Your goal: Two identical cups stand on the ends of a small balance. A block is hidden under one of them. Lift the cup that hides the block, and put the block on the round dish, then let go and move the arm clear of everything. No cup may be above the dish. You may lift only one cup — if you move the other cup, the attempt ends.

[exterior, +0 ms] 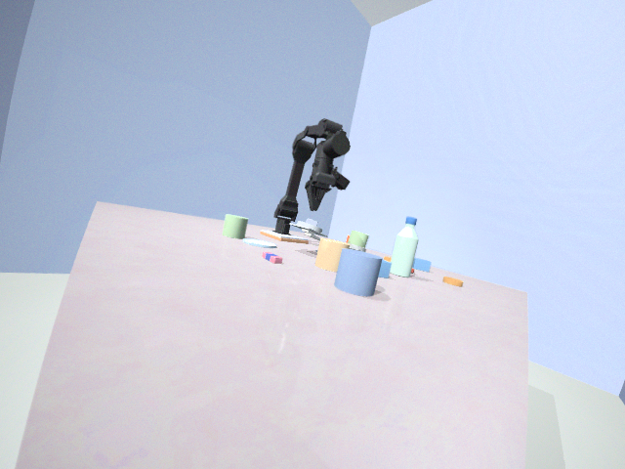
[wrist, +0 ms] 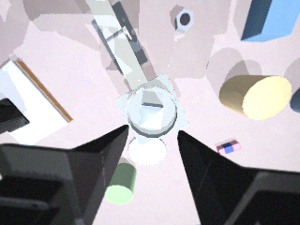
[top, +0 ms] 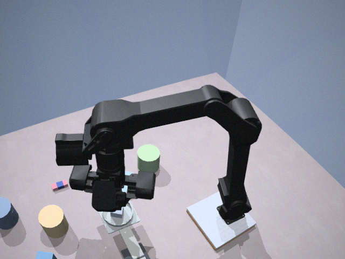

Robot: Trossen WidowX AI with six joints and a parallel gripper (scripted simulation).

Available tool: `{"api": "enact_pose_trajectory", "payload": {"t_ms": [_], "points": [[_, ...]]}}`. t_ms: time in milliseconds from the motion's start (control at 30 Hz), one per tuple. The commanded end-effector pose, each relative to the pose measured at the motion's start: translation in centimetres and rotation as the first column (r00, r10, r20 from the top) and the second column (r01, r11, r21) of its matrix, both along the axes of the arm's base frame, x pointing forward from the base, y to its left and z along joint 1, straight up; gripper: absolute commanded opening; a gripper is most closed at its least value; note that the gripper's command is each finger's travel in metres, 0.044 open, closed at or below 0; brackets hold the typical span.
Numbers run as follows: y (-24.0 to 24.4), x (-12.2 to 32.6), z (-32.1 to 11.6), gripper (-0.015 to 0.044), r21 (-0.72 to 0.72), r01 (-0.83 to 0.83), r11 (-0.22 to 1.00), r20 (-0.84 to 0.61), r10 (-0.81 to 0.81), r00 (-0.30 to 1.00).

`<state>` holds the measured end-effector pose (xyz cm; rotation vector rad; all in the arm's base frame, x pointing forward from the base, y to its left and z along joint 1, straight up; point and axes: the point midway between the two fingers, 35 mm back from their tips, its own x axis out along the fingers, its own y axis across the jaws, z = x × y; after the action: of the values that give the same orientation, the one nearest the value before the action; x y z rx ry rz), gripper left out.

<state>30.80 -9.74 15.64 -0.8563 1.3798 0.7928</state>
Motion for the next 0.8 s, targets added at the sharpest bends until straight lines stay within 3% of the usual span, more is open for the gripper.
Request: {"api": "enact_pose_trajectory", "payload": {"t_ms": [0,767], "points": [[0.1,-0.1,-1.2,0.0260,0.003,0.006,1.000,-0.009,-0.006,1.000],[0.0,0.1,-4.4,0.0260,0.003,0.006,1.000,-0.009,-0.006,1.000]]}}
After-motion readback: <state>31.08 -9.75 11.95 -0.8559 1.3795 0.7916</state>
